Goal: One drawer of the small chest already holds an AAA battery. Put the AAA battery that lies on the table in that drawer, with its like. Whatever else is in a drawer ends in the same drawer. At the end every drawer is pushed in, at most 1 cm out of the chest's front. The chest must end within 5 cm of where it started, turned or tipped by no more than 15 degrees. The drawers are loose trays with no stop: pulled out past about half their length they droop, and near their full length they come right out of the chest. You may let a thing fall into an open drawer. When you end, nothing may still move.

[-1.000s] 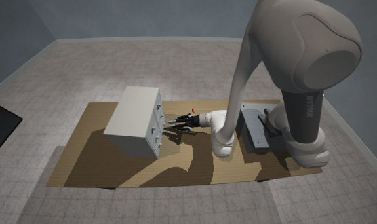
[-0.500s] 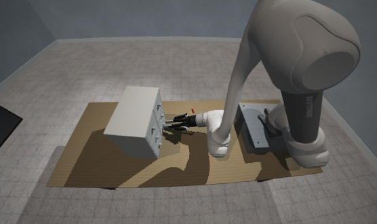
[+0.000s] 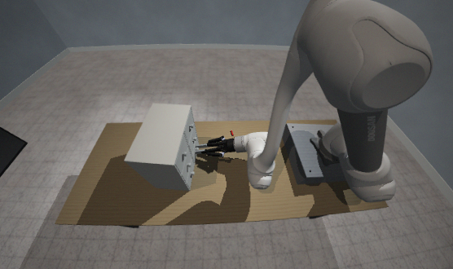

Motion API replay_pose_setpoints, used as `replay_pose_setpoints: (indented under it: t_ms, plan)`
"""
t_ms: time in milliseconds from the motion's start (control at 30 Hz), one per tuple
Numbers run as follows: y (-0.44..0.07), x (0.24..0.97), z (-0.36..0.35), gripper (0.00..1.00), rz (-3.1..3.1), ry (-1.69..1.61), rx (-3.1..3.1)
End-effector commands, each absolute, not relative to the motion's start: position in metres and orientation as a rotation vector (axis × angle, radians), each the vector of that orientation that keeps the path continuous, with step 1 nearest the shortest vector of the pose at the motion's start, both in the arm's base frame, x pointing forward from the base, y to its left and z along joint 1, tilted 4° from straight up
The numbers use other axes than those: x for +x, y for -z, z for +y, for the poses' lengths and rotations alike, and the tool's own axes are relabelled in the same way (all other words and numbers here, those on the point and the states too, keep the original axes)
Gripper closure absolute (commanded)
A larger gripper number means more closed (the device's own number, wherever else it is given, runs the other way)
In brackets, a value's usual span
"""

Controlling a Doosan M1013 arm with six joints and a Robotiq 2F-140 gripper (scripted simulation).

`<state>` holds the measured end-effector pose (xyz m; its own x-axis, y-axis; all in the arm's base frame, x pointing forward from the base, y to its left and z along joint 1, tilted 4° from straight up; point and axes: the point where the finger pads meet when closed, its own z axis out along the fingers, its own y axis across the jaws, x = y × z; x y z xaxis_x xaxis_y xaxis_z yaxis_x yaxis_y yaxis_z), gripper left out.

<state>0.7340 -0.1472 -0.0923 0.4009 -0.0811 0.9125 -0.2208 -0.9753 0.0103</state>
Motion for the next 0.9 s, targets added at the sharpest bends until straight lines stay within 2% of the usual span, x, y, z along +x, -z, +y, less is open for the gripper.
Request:
replay_pose_setpoints:
  t_ms: [0, 467, 500, 867]
  plan:
    - [0.0921, 0.7341, -0.1472, 0.8, -0.273, -1.63, 2.519]
    - [0.0921, 0.7341, -0.1472, 0.8, -0.273, -1.63, 2.519]
    - [0.0921, 0.7341, -0.1472, 0.92, -0.273, -1.63, 2.519]
    - [0.0921, 0.7341, -0.1472, 0.92, -0.273, -1.63, 2.519]
